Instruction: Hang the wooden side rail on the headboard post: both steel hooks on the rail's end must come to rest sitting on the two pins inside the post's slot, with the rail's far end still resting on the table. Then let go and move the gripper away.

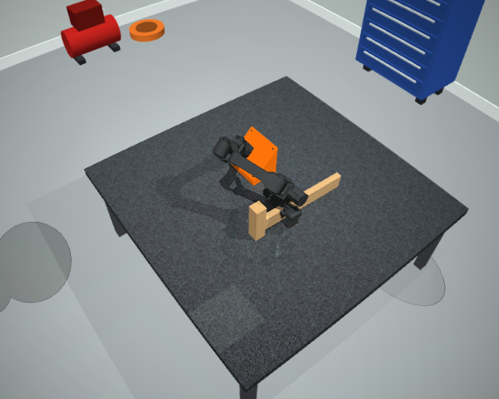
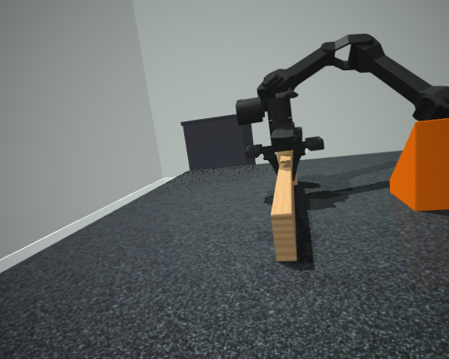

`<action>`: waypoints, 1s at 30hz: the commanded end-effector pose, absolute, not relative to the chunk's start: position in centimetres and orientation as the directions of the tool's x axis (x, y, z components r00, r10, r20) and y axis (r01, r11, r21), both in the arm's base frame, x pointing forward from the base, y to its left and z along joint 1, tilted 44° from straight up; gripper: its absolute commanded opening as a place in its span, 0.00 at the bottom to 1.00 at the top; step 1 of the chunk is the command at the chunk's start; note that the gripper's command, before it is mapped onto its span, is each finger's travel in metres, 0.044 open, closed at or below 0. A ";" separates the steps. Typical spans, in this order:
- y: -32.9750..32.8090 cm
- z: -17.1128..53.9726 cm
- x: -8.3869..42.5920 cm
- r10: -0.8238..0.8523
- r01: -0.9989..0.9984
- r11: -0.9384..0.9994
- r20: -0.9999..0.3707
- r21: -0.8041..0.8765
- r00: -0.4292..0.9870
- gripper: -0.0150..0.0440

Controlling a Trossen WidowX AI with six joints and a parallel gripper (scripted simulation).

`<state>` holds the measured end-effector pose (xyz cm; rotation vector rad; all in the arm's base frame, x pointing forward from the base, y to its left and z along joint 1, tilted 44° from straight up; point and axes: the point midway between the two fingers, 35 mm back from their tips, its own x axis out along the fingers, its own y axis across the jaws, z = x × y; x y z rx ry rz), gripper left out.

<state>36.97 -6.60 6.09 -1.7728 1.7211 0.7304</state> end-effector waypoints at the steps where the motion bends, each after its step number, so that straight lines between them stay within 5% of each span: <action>1: -6.4 6.8 37.2 -0.695 -0.999 -0.030 -0.717 -0.036 0.046 0.25; 30: -6.7 7.0 37.2 -0.695 -0.999 -0.030 -0.717 -0.036 0.046 0.25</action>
